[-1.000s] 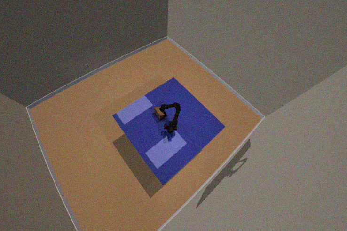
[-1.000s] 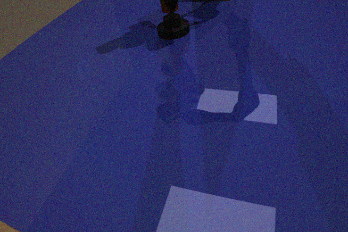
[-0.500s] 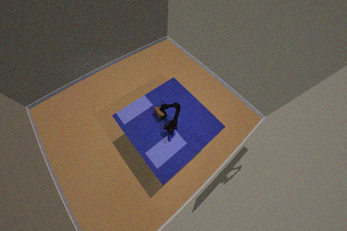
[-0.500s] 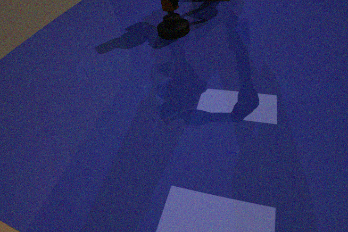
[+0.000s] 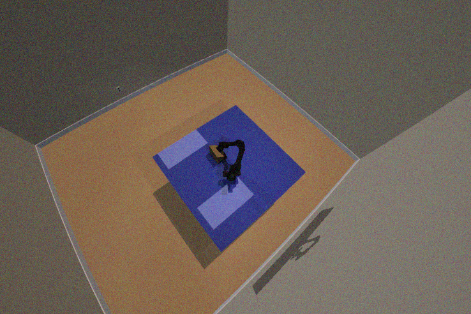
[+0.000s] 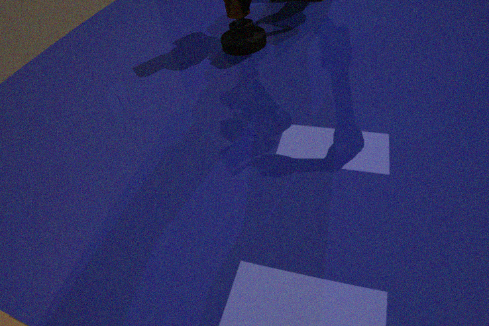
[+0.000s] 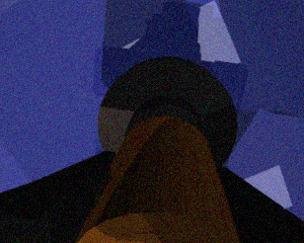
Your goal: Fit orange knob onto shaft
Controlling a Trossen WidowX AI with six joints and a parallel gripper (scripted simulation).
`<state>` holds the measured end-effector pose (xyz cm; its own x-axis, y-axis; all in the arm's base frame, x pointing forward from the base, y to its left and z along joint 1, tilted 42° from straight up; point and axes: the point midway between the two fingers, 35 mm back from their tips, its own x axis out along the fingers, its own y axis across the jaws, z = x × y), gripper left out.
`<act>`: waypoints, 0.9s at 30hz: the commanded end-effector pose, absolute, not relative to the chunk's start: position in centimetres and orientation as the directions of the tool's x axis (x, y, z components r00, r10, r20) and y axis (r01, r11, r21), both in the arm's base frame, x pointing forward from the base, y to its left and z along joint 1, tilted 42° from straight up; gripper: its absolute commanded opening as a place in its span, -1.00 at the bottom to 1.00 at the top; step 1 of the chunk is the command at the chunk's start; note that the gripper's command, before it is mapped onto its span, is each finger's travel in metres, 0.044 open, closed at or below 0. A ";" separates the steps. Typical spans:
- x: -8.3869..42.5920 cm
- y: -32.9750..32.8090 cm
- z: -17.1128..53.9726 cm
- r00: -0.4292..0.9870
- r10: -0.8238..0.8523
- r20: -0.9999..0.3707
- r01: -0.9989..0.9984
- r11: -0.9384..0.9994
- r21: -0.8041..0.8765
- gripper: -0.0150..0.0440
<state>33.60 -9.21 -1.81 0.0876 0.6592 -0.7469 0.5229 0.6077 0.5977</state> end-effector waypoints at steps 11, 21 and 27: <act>33.3 -9.5 -1.5 0.091 0.659 -0.747 0.524 0.606 0.598 -0.49; 33.2 -9.5 -1.5 0.091 0.659 -0.747 0.336 0.686 0.646 -0.49; 33.4 -9.4 -1.7 0.091 0.659 -0.747 0.336 0.686 0.646 -0.49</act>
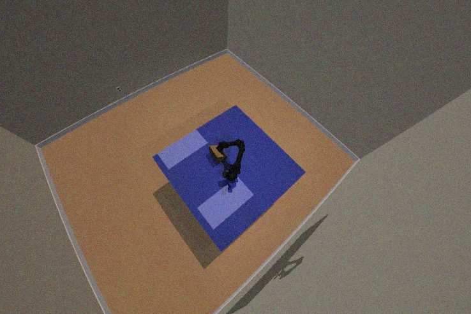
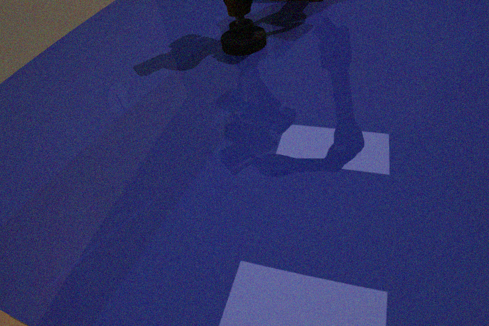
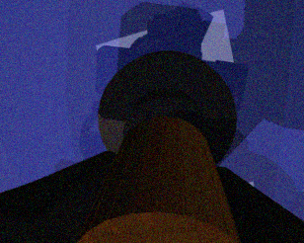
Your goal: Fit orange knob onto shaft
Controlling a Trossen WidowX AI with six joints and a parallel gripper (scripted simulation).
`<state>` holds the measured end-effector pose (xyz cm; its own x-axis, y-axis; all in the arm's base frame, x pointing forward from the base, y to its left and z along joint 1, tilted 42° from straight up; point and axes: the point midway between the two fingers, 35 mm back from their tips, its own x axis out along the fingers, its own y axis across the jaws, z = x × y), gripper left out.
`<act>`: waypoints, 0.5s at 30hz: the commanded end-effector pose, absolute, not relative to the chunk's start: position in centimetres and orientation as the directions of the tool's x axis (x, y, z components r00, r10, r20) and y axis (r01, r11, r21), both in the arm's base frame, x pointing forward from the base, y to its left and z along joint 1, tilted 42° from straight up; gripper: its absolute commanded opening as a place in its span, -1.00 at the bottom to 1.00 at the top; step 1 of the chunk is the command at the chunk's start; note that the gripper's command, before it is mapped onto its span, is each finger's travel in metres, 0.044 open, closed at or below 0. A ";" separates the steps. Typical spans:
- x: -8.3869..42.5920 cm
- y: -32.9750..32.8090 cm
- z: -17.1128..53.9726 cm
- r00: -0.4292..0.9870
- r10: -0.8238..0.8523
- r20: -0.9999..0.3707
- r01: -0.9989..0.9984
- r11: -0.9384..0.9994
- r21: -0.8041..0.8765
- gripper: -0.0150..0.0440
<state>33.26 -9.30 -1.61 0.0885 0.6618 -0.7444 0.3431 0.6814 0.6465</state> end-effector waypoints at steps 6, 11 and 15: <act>33.5 -9.2 -1.8 0.091 0.659 -0.747 0.336 0.685 0.646 -0.49; 33.4 -9.2 -1.8 0.091 0.659 -0.747 0.336 0.685 0.646 -0.49; 33.4 -9.3 -1.8 0.091 0.659 -0.747 0.336 0.685 0.646 -0.49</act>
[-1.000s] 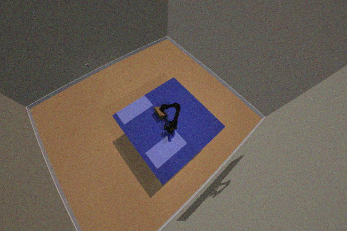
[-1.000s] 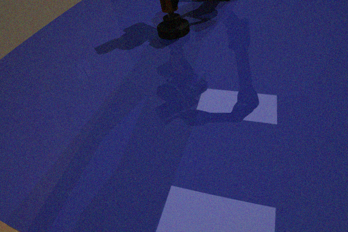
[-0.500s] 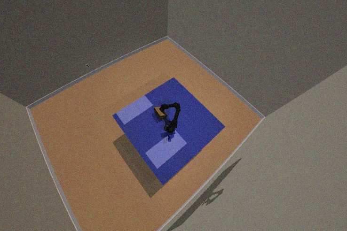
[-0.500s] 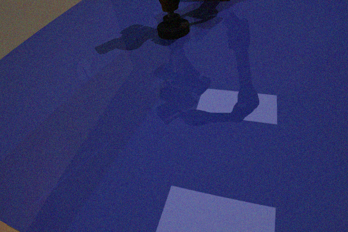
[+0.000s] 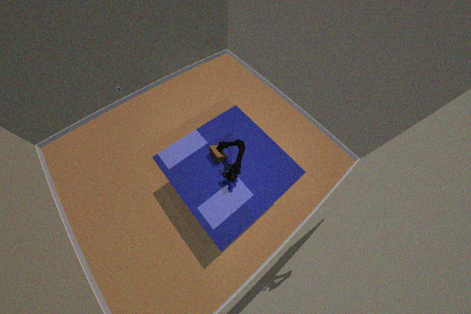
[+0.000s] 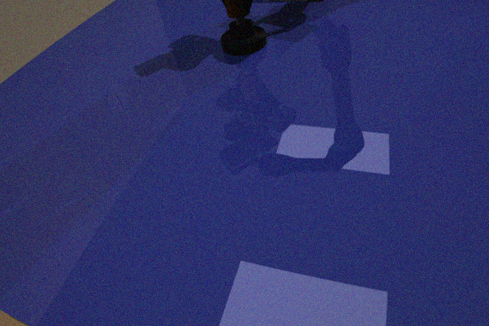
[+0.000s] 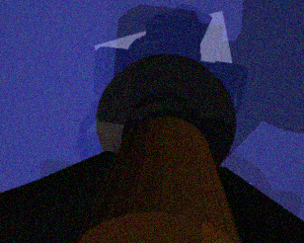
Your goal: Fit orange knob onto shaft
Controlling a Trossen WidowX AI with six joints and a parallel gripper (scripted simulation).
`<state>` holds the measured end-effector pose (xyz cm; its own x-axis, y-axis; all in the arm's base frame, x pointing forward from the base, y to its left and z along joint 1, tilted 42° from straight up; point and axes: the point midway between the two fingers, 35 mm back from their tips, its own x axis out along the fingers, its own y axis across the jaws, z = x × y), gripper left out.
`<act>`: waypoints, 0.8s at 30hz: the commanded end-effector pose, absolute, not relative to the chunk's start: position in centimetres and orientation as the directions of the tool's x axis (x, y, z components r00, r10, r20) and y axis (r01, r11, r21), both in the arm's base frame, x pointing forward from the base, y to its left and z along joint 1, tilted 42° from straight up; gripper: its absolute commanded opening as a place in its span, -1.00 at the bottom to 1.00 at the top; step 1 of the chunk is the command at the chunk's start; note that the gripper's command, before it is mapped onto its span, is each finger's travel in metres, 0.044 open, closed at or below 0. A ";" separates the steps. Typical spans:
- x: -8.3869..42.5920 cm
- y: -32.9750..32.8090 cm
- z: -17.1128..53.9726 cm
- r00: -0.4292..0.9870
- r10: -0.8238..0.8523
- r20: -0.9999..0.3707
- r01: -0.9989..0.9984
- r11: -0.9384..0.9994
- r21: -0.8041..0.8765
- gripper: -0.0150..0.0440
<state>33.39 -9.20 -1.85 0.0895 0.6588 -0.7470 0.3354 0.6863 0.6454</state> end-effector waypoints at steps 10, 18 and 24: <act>33.3 -9.4 -1.4 0.091 0.659 -0.747 0.217 0.719 0.661 -0.49; 33.4 -9.4 -1.7 0.091 0.659 -0.747 0.134 0.735 0.665 -0.49; 33.4 -9.2 -1.8 0.091 0.659 -0.747 0.134 0.735 0.665 -0.49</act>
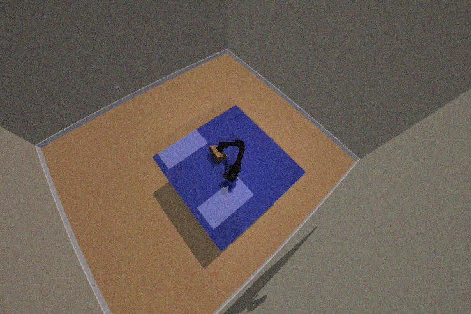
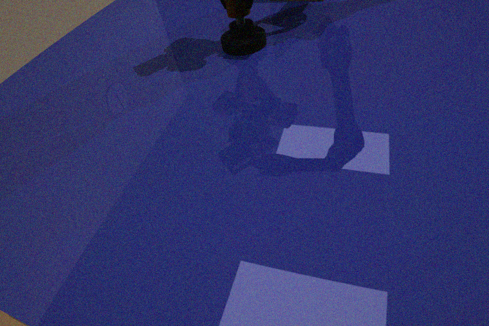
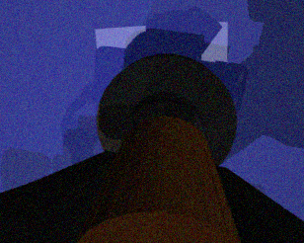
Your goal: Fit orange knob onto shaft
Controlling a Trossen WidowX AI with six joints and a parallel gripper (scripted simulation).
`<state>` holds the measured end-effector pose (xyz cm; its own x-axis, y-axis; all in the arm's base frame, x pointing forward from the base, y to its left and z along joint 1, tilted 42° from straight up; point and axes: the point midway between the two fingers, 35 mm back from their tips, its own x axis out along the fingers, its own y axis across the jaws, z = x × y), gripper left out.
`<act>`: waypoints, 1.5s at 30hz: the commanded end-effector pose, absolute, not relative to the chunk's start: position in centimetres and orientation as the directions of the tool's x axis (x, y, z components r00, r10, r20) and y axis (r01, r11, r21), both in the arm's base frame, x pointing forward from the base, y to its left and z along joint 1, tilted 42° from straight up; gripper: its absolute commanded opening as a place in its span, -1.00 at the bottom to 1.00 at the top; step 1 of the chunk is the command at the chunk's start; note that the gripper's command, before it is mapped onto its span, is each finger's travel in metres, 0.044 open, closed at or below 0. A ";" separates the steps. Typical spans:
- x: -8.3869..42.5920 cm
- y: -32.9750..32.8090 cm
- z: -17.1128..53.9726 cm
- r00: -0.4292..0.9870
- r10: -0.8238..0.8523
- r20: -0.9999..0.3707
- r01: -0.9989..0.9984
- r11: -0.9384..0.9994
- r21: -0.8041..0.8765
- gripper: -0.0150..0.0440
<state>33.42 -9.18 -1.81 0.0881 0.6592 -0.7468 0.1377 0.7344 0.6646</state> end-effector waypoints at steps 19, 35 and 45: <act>33.4 -9.5 -1.5 0.091 0.659 -0.747 -0.074 0.752 0.655 -0.49; 33.3 -9.3 -1.5 0.091 0.659 -0.747 -0.074 0.752 0.655 -0.49; 33.5 -9.4 -1.4 0.091 0.659 -0.747 -0.269 0.738 0.618 -0.49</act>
<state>33.32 -9.17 -1.43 0.0867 0.6614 -0.7450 -0.1981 0.7443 0.6378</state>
